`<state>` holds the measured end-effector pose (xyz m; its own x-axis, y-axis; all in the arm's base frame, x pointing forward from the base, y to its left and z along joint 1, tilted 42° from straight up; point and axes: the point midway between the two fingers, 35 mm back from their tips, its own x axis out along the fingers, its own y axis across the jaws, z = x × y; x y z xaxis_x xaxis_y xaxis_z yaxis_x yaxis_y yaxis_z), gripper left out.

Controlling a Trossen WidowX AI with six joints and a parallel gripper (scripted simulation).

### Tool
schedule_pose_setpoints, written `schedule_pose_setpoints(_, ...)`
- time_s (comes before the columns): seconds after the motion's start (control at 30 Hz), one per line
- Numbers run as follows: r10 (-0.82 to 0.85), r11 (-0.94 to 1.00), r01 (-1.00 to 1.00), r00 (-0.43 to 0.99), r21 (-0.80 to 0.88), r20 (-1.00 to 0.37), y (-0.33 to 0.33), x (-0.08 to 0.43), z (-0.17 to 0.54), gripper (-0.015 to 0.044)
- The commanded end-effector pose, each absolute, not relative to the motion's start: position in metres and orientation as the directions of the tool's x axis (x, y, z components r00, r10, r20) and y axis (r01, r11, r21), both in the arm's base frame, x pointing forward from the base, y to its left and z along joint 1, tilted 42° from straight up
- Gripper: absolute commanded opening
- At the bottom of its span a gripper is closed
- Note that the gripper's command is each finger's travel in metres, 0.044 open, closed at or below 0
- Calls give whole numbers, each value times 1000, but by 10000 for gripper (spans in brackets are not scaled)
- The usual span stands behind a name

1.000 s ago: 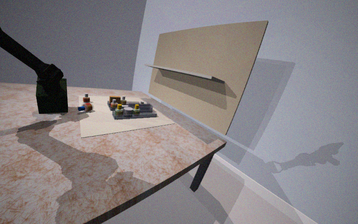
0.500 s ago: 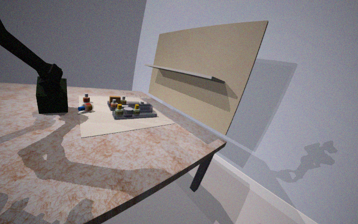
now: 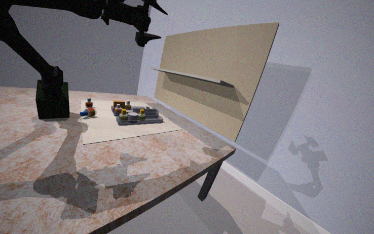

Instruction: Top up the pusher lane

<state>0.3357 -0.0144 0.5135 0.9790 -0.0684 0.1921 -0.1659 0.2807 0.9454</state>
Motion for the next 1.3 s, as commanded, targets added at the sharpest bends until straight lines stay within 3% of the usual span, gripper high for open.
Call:
schedule_pose_setpoints(0.0,-35,295,8,999,956,3,4,376,452,440)
schedule_pose_setpoints(0.37,38,449,408,880,795,-473,73,425,281,440)
schedule_pose_setpoints(0.73,-12,713,588,555,382,-832,132,387,112,440)
schedule_pose_setpoints(1.03,-212,862,501,229,-71,-950,148,306,-1,440)
schedule_pose_setpoints(1.27,-487,842,281,24,-461,-873,129,229,-63,440)
